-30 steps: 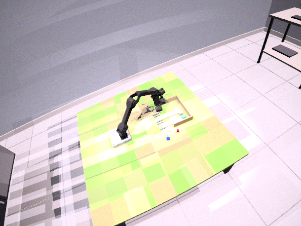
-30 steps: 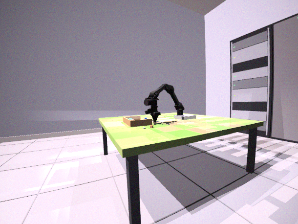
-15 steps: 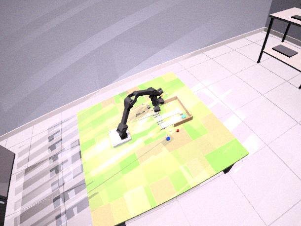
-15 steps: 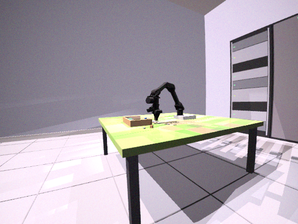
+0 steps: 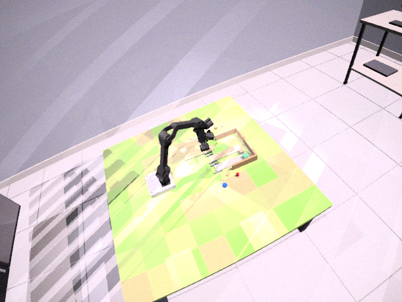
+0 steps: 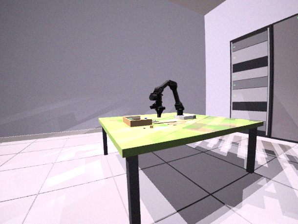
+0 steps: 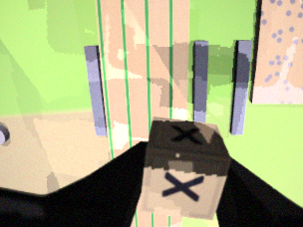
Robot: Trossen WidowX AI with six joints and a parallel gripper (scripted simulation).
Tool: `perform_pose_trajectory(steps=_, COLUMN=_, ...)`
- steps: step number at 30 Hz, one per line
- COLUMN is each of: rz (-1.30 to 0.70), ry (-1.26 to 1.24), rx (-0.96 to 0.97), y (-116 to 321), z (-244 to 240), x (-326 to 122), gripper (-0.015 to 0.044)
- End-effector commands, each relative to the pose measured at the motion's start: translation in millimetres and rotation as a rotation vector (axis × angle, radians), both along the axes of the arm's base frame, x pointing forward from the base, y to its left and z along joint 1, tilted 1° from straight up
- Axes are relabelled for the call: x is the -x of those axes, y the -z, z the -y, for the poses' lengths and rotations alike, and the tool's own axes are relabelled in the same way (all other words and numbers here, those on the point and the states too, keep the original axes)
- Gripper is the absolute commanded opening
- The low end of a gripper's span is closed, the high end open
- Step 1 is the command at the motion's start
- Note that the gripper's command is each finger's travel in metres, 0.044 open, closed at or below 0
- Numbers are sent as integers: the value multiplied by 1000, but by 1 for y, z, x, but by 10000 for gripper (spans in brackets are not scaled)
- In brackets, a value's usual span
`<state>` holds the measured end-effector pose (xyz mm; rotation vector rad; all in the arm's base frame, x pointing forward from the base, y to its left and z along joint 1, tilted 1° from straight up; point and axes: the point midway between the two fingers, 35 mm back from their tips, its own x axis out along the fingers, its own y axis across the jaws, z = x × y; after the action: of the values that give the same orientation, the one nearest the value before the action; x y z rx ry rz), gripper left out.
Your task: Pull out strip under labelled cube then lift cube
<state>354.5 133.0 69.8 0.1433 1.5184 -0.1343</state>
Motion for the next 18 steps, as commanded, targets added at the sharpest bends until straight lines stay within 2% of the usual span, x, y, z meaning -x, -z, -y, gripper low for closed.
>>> perform_pose_trajectory(steps=1, rz=0, ry=-5, rx=-4, y=-1, z=4, x=11, gripper=0)
perform_pose_trajectory(steps=18, rz=-5, ry=-5, rx=-2, y=4, z=25, x=69, gripper=0)
